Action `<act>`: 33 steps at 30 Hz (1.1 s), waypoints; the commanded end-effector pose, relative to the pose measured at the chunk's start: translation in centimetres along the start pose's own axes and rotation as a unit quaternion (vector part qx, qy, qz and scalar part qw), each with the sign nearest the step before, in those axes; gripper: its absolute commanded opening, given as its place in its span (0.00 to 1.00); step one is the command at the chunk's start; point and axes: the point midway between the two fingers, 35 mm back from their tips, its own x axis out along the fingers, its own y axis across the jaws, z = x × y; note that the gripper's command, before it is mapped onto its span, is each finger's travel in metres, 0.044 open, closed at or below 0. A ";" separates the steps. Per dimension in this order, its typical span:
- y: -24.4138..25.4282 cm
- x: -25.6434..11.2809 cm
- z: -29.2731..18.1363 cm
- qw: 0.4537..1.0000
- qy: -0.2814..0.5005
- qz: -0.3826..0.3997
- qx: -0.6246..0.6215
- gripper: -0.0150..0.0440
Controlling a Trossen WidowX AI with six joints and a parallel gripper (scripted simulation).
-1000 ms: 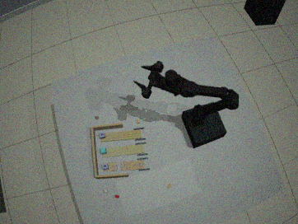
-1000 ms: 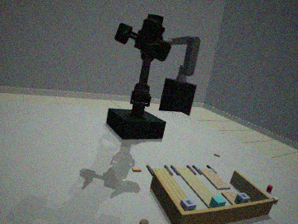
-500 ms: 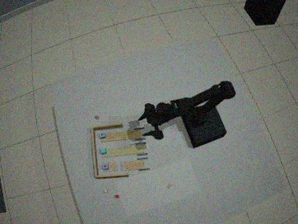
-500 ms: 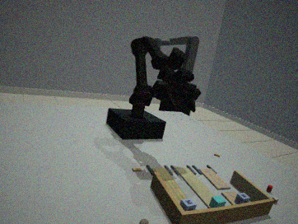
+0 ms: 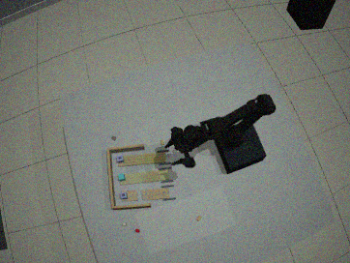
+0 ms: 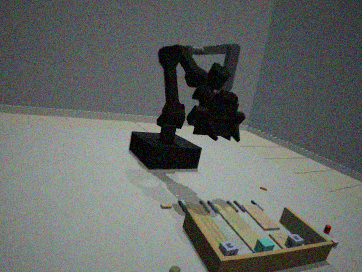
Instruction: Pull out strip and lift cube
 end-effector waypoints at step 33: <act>-8.0 11.3 -6.2 0.883 0.456 -0.051 0.100 0.25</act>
